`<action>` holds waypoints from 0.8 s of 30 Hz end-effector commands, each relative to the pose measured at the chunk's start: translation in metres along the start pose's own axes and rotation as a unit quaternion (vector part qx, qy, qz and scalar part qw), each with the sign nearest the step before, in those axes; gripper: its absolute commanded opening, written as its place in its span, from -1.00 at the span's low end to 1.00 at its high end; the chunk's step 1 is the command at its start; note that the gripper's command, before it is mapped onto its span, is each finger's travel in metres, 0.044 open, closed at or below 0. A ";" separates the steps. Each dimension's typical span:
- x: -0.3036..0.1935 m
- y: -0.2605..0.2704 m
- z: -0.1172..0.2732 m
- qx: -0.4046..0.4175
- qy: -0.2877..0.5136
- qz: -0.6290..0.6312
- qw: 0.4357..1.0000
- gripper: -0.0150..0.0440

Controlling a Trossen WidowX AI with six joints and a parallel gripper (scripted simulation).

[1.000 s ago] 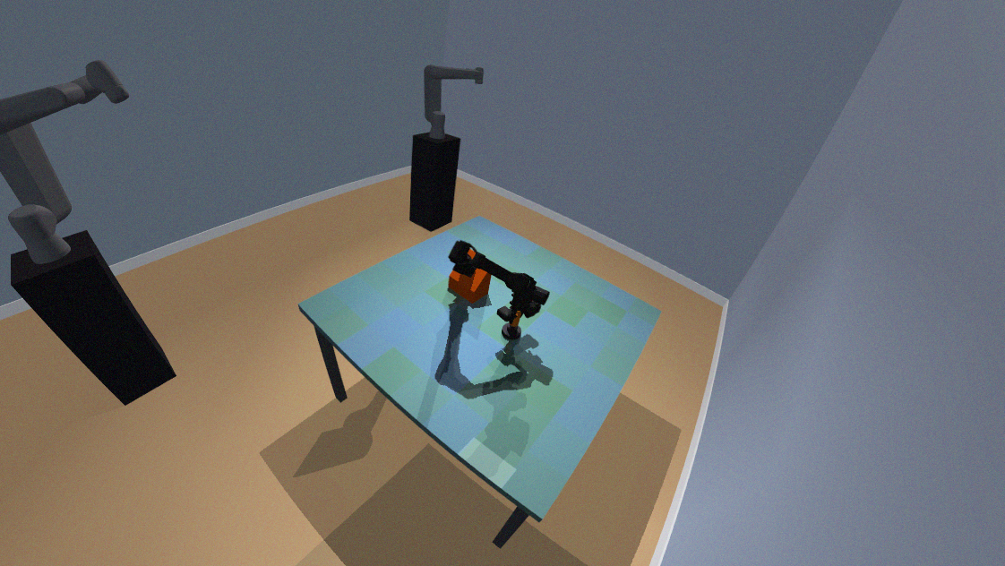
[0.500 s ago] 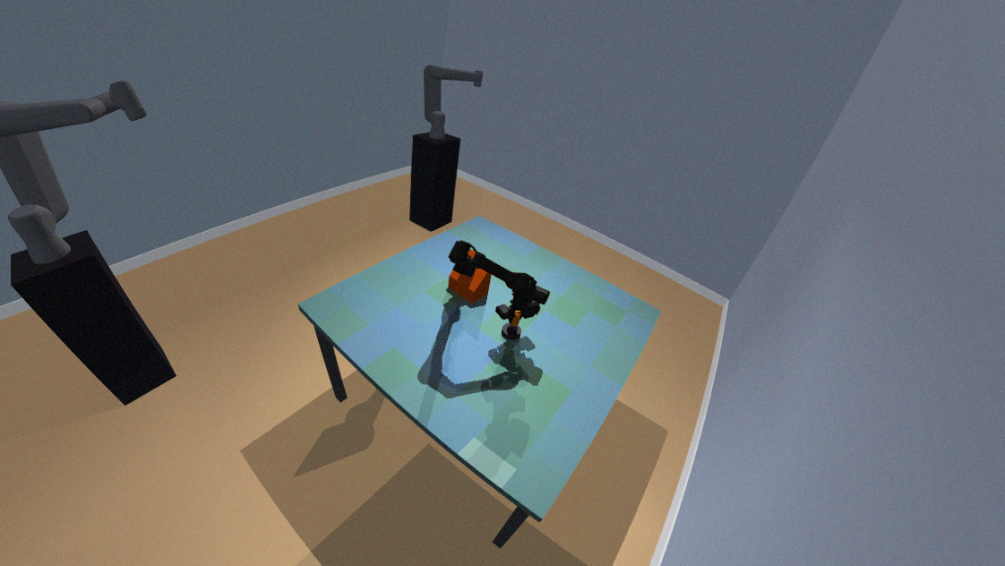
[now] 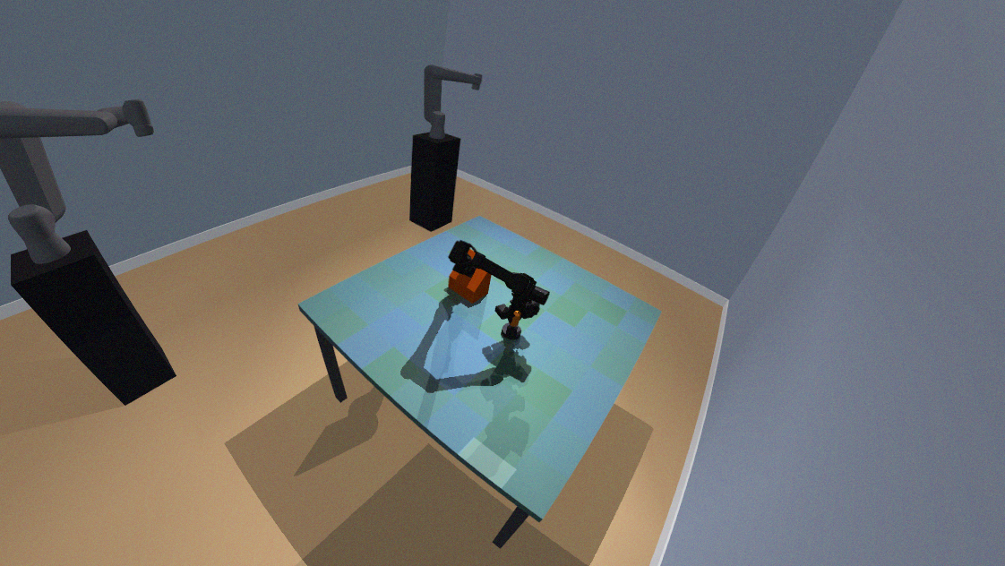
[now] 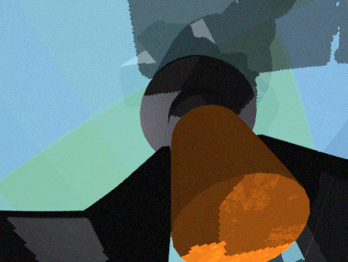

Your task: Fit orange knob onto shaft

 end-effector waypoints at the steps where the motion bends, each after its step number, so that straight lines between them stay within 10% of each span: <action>1: 0.001 0.000 0.000 -0.001 -0.001 -0.004 1.000 -0.49; 24: 0.000 0.000 0.001 -0.001 -0.001 -0.108 0.994 -0.49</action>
Point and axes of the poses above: the point midway between the two fingers, 35 mm back from their tips, its own z axis back along the fingers, its own y axis across the jaws, x = y × z, the point moved 6 cm from there along z, back along the fingers, and after that the axes turned 4 degrees about z, right-handed, at the moved point
